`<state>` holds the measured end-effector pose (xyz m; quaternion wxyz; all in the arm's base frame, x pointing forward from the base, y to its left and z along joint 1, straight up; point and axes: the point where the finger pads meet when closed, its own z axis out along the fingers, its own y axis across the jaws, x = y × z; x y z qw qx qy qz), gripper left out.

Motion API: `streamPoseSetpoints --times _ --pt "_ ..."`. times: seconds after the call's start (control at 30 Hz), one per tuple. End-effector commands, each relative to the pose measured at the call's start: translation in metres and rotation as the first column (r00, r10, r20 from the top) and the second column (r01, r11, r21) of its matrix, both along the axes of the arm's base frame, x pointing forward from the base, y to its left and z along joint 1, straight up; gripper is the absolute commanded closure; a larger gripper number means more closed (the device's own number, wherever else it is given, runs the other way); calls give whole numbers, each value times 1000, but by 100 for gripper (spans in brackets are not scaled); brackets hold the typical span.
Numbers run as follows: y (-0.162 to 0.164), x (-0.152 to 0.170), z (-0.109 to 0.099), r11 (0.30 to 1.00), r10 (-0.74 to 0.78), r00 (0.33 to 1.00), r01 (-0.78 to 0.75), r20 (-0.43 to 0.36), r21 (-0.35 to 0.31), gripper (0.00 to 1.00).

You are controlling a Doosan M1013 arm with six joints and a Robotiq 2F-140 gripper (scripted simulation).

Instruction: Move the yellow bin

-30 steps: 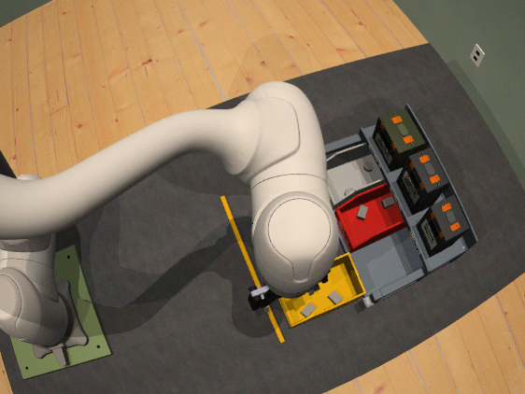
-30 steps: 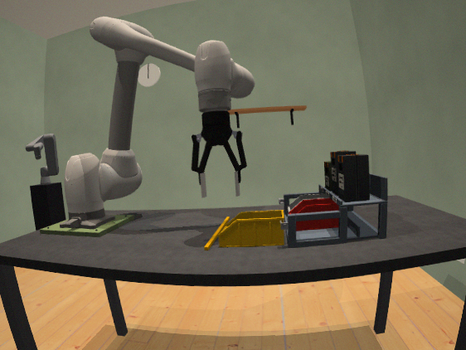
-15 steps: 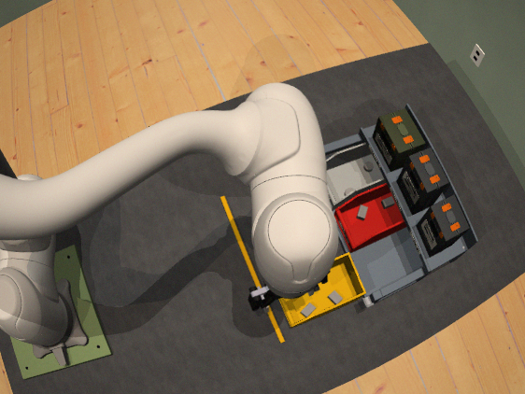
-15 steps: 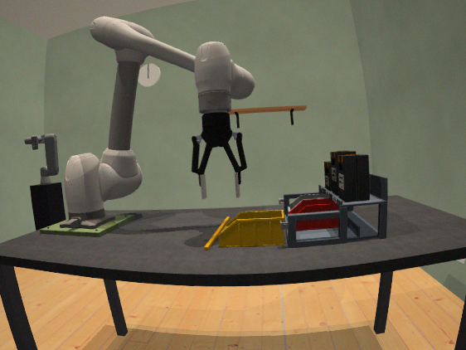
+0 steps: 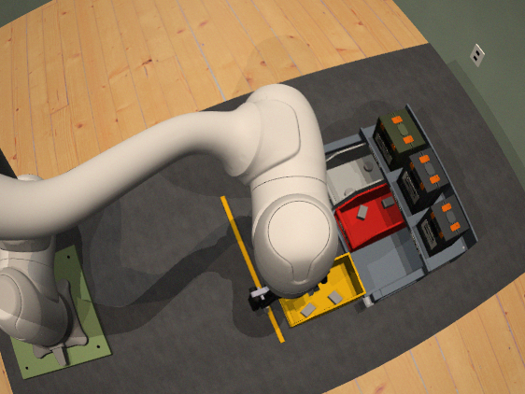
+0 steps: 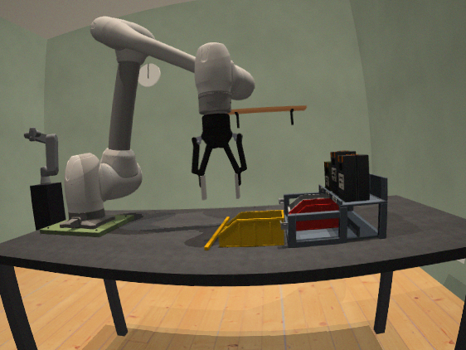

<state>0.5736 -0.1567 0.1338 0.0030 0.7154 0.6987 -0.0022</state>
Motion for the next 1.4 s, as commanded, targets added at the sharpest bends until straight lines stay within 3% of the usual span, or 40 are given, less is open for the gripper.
streamPoseSetpoints --times 0.0,1.37 --pt "0 0 -1 1000 0 1000 0 0 0 43" --pt "0 0 -2 1000 0 1000 0 0 0 43"
